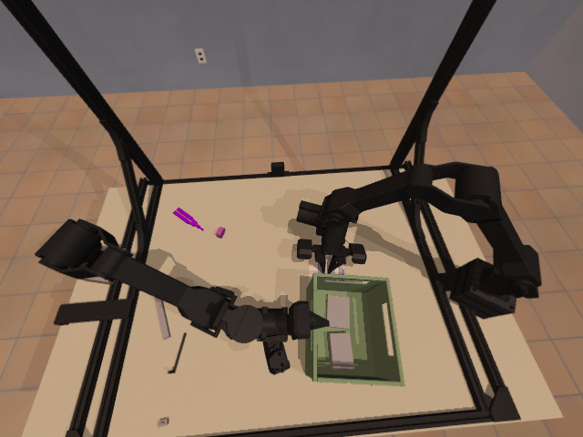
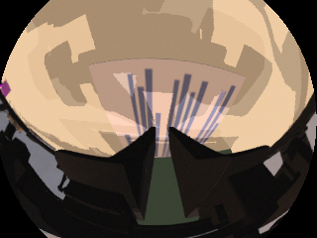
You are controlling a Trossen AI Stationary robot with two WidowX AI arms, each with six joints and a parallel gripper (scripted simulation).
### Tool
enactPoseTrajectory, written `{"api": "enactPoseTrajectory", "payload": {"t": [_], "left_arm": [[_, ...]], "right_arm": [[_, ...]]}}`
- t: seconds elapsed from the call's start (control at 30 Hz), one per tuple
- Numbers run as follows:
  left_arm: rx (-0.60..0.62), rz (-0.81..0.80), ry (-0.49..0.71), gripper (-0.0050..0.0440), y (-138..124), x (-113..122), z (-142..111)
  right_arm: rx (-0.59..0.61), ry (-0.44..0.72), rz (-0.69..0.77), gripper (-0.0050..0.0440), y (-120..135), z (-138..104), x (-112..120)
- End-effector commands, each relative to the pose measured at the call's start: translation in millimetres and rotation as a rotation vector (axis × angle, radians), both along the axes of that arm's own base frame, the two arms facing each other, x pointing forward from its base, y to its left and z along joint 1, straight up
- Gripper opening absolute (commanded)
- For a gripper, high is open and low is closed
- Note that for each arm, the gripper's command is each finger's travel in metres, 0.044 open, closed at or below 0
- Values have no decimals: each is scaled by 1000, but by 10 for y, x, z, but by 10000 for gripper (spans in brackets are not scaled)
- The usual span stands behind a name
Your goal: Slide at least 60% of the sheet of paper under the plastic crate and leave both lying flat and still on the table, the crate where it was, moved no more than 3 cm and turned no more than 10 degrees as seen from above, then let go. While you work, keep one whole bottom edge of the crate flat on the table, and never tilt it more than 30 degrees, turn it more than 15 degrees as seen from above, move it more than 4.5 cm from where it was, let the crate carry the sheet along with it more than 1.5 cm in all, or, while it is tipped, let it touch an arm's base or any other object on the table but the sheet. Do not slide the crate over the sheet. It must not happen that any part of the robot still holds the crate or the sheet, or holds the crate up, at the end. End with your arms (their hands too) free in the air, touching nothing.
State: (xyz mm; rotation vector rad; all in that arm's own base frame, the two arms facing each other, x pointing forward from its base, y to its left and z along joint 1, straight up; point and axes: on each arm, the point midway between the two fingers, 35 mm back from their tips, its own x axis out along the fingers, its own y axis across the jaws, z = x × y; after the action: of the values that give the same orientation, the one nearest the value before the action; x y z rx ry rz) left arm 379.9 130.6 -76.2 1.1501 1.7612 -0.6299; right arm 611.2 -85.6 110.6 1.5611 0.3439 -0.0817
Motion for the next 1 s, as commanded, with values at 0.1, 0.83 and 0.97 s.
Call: {"api": "enactPoseTrajectory", "payload": {"t": [0.1,0.83,0.97], "left_arm": [[-14,5,25,60,56,-121,-71],[-14,5,25,60,201,-195,-71],[-14,5,25,60,210,-190,-71]], "right_arm": [[-5,-83,0,0,-5,405,45],[-5,-83,0,0,-5,405,45],[-5,-83,0,0,-5,405,45]]}}
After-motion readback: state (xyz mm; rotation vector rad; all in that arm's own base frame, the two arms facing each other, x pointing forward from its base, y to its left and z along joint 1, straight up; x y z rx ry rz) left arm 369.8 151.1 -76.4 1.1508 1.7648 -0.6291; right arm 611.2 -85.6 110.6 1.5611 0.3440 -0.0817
